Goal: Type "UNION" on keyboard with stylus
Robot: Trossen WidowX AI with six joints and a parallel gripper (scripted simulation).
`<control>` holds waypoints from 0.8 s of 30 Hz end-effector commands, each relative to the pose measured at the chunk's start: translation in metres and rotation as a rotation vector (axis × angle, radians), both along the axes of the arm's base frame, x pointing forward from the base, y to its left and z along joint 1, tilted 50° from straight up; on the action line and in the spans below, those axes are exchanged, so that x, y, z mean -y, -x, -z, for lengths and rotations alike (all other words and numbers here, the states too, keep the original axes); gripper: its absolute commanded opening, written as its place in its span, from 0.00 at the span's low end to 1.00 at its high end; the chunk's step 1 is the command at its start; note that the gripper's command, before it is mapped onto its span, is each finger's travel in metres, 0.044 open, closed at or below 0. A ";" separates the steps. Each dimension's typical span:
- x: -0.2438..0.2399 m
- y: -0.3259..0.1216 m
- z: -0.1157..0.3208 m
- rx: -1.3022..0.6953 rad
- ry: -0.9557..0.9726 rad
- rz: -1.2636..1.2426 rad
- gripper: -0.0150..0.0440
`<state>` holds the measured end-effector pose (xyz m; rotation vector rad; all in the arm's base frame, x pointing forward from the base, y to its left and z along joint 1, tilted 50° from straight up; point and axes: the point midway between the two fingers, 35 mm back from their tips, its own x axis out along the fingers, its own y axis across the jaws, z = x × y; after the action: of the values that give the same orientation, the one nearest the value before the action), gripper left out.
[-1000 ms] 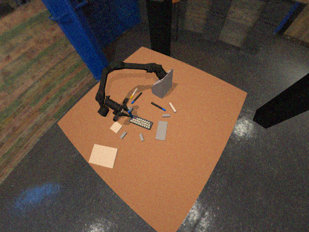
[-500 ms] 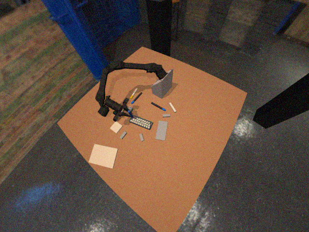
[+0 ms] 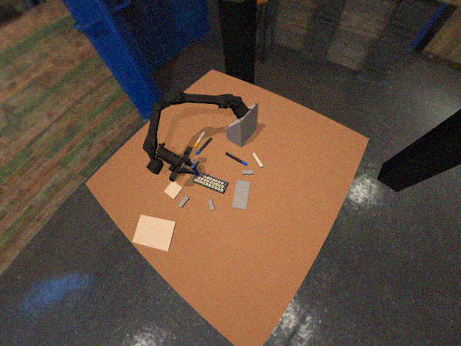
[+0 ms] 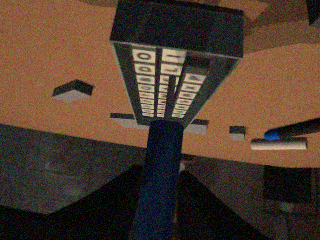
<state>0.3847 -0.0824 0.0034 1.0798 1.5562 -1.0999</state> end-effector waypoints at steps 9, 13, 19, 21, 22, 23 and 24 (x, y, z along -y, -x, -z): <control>0.005 0.000 0.004 -0.001 0.004 -0.005 0.39; 0.006 0.000 0.006 -0.001 0.004 -0.005 0.39; 0.007 0.000 0.006 -0.002 0.004 -0.005 0.39; 0.008 0.000 0.007 -0.002 0.004 -0.005 0.39; 0.008 0.000 0.007 -0.002 0.004 -0.005 0.39; 0.008 0.000 0.007 -0.002 0.004 -0.005 0.39; 0.009 0.000 0.008 -0.002 0.004 -0.005 0.39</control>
<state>0.3841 -0.0890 -0.0033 1.0786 1.5596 -1.1019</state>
